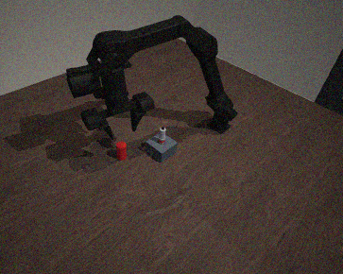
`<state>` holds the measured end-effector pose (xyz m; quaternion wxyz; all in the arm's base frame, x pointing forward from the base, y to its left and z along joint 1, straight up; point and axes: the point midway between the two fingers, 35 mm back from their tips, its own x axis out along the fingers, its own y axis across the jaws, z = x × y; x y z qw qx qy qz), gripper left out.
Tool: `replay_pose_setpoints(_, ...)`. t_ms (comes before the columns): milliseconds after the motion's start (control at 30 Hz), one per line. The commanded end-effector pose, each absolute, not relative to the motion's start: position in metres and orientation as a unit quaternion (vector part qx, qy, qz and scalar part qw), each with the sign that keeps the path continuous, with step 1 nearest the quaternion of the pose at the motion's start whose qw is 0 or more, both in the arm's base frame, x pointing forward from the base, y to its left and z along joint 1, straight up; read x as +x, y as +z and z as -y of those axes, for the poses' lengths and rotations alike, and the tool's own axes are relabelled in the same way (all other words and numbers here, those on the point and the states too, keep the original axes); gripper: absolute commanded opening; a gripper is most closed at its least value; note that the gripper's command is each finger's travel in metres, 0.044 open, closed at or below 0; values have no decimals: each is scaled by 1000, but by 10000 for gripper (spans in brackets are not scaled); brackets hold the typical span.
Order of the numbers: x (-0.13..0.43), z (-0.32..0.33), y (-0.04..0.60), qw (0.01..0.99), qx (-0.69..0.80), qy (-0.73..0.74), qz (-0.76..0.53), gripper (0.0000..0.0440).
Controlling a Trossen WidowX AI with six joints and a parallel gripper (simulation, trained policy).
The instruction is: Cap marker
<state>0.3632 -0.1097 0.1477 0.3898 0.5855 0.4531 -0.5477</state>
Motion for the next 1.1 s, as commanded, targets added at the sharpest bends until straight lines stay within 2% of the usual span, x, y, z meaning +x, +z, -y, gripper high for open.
replay_pose_setpoints(0,366,115,139,393,579,-551,-455,310)
replay_pose_setpoints(367,368,122,106,396,555,-559,-472,296)
replay_pose_setpoints(833,361,119,69,406,519,-557,-506,256)
replay_pose_setpoints(933,360,119,66,412,513,-555,-509,224)
replay_pose_setpoints(1067,360,119,74,425,510,-551,-506,121)
